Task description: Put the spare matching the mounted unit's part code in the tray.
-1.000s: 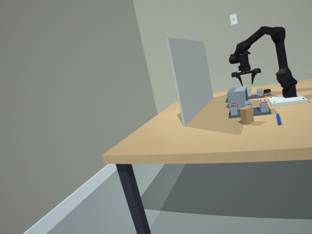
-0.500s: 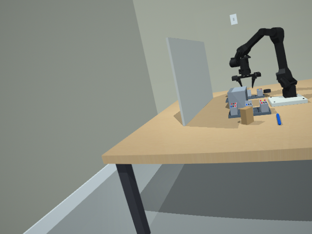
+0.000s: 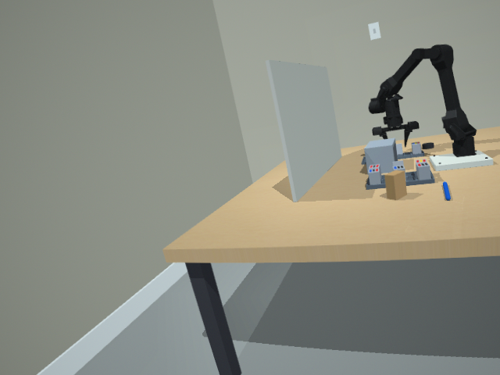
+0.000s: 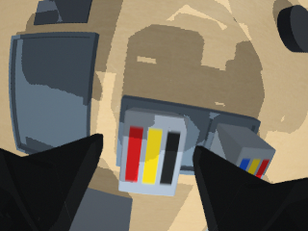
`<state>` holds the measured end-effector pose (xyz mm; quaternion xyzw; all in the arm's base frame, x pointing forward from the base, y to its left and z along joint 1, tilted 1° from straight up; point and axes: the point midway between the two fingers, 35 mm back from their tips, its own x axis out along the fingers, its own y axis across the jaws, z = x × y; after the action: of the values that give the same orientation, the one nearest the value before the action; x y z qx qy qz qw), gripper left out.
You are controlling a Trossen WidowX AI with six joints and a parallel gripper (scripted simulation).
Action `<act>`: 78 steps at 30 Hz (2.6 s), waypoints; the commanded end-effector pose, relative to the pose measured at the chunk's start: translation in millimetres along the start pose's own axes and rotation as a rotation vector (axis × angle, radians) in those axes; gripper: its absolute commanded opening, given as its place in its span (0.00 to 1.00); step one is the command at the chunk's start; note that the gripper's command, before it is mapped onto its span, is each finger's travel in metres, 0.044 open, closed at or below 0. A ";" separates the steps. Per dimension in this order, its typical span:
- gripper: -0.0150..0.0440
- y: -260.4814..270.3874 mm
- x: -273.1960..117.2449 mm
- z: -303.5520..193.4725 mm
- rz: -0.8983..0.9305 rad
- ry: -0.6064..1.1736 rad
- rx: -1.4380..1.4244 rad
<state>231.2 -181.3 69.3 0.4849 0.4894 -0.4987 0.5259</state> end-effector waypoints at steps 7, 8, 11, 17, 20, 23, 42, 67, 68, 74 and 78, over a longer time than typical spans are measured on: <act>0.76 -1.2 16.1 -1.7 0.001 0.006 -0.002; 0.76 -1.3 17.7 -1.8 0.001 0.007 -0.002; 0.76 -1.9 22.3 -2.2 0.001 0.007 -0.002; 0.72 -2.5 22.4 -1.6 -0.003 0.003 0.003; 0.58 -2.5 22.4 -1.6 -0.003 0.003 0.003; 0.52 -2.5 22.4 -1.6 -0.003 0.003 0.003; 0.25 -1.5 14.5 -0.9 -0.003 0.003 0.002; 0.25 2.4 -85.0 3.0 0.003 -0.001 -0.005; 0.25 2.7 -89.0 3.2 0.003 -0.001 -0.006; 0.25 3.2 -112.6 3.5 0.002 0.003 -0.004; 0.25 2.6 -127.5 3.0 0.002 0.006 -0.002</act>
<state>230.9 -179.0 188.7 0.4835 0.4914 -0.4973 0.5268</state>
